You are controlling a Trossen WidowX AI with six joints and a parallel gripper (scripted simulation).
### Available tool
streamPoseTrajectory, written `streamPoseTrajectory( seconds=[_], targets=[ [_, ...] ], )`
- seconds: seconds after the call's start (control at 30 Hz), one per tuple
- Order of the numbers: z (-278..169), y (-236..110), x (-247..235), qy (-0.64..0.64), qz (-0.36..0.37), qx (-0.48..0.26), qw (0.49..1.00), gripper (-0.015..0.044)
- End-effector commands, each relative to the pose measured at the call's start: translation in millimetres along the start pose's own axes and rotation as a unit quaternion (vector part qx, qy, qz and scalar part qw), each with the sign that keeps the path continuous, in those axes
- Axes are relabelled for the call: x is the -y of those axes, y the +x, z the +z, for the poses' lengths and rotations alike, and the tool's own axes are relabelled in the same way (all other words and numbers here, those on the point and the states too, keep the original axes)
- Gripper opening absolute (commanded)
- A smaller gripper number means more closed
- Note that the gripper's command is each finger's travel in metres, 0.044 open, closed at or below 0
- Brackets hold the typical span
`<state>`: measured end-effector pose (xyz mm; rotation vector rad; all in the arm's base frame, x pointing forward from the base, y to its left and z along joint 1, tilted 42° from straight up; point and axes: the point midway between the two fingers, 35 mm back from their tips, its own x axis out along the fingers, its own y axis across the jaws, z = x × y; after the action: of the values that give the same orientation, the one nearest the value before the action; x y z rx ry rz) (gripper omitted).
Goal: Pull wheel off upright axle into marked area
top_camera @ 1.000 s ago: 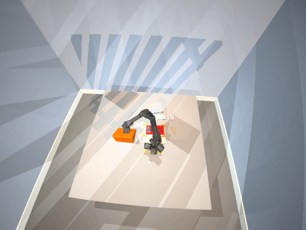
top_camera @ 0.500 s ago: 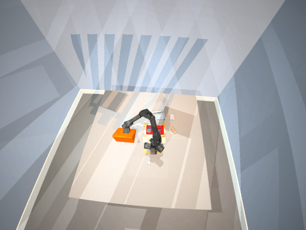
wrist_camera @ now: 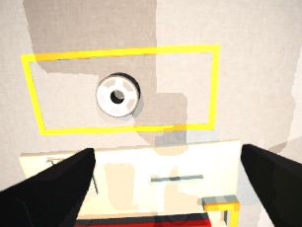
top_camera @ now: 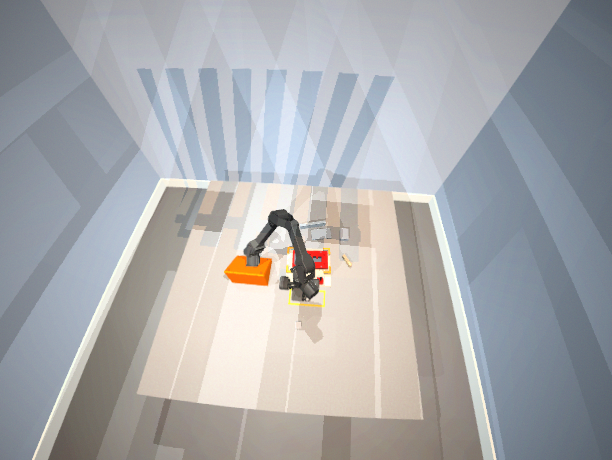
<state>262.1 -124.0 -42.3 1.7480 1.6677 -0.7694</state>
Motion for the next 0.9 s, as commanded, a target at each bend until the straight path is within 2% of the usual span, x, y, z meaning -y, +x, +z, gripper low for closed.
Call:
streamPoseTrajectory(
  seconds=[0.0,0.87],
  targets=[
    [-17.3,-22.2,39.2,-0.002,-0.001,0.000,1.000,0.0440],
    [-18.3,-23.1,41.2,-0.002,-0.002,-0.001,1.000,0.0440]
  ],
)
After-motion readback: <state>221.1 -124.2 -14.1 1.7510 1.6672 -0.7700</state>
